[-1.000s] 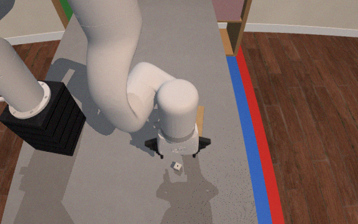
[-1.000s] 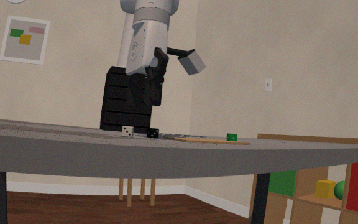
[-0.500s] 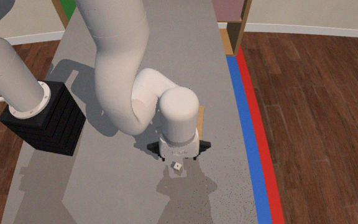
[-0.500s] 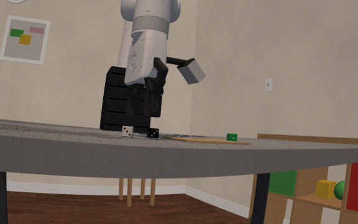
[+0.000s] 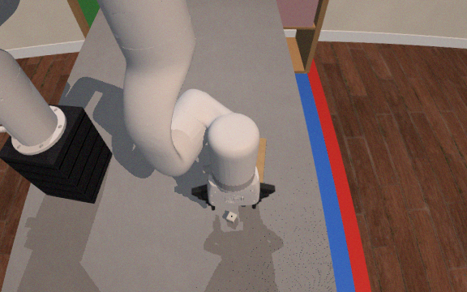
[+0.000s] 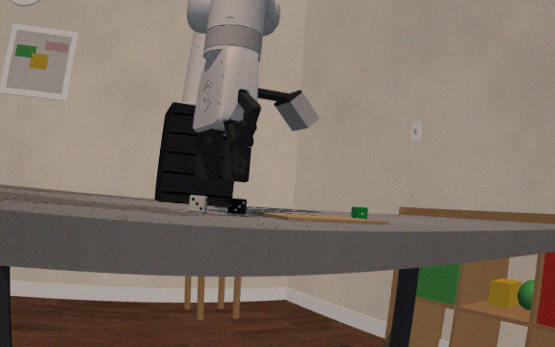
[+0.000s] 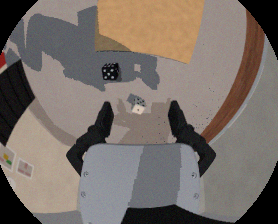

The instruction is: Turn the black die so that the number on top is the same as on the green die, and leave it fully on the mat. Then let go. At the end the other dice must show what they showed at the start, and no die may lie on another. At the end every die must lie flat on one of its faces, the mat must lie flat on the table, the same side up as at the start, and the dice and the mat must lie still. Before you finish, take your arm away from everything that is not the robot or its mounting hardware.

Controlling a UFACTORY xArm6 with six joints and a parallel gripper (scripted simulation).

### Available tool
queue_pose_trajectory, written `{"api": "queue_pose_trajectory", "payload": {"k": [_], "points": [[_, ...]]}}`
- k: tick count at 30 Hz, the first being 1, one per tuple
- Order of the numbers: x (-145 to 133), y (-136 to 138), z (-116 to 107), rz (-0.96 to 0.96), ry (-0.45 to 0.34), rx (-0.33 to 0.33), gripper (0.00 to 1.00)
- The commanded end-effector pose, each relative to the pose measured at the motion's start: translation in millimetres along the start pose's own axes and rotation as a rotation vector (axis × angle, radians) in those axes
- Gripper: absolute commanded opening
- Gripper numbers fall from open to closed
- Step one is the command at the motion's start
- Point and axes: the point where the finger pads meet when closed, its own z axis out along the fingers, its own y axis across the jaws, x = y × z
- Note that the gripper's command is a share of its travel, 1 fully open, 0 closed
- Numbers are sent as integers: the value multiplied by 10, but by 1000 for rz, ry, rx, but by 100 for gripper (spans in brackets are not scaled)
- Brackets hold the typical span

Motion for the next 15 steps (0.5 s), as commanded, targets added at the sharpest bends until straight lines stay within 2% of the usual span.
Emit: {"api": "queue_pose_trajectory", "payload": {"k": [1, 15], "points": [[-4, 15, -11, 0, -1, -3, 100], [17, 5, -11, 0, -1, -3, 100]]}}
